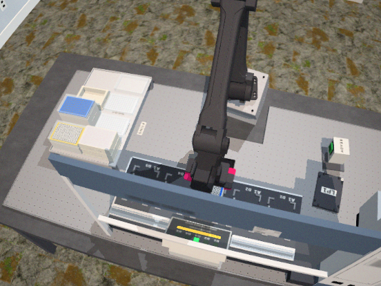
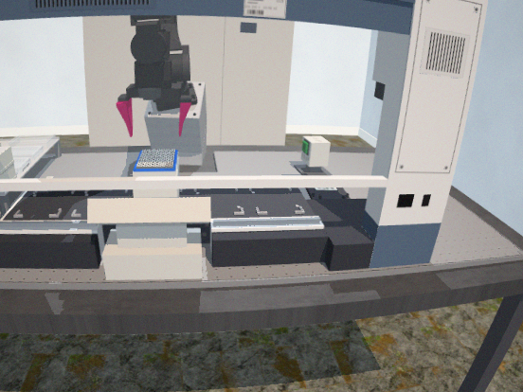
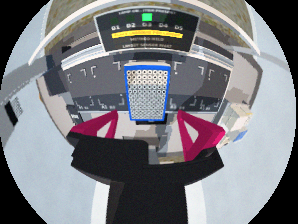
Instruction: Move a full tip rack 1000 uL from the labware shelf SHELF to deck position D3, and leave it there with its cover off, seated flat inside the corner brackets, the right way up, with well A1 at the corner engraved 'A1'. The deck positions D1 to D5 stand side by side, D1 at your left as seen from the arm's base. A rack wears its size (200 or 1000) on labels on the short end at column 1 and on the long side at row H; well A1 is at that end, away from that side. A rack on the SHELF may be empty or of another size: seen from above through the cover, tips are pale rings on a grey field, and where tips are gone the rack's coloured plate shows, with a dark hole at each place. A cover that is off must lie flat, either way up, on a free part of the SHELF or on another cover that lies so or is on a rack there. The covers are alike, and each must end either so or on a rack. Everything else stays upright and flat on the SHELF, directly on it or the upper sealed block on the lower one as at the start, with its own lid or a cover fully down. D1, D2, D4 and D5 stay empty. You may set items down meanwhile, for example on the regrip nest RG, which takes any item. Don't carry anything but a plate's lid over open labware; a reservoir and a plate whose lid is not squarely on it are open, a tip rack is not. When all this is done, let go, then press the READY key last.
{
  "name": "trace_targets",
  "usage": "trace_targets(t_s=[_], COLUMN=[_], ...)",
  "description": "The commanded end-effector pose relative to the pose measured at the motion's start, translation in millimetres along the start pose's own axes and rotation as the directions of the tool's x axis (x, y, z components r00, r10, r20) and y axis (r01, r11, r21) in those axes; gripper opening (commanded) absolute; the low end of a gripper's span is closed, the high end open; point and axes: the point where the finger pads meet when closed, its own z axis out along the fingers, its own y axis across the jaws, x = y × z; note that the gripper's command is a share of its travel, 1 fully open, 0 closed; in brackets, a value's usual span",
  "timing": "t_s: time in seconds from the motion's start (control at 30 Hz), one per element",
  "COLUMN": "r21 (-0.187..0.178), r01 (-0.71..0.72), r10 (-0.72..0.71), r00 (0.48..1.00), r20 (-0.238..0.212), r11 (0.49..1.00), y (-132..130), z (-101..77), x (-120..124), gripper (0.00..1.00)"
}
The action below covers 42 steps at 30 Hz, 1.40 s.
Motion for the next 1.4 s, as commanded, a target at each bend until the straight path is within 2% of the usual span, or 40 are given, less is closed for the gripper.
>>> trace_targets(t_s=[0.0,0.2,0.27,0.3,0.37,0.77,0.83,0.87,0.93,1.23,1.37], r21=[-0.004,-0.004,-0.004,-0.004,-0.006,-0.005,-0.005,-0.005,-0.006,-0.005,-0.005], r01=[-0.009,-0.01,-0.01,-0.008,-0.01,-0.01,-0.01,-0.008,-0.01,-0.01,-0.011], r10=[0.01,0.01,0.01,0.008,0.01,0.011,0.011,0.009,0.011,0.01,0.011], r00=[0.996,0.996,0.996,0.998,0.996,0.996,0.996,0.998,0.996,0.997,0.996], r20=[0.085,0.085,0.085,0.066,0.086,0.088,0.088,0.067,0.088,0.077,0.089], r11=[1.0,1.0,1.0,1.0,1.0,1.0,1.0,1.0,1.0,1.0,1.0], y=[2,2,2,3,2,2,2,2,2,2,2], z=[-34.7,-45.0,-45.0,-40.2,-50.7,-71.9,-71.9,-66.4,-77.2,-89.0,-98.2], x=[-31,-30,-30,-29,-30,-29,-29,-28,-28,-27,-27], gripper=[1.0,1.0,1.0,1.0,1.0,1.0,1.0,1.0,1.0,1.0,1.0])
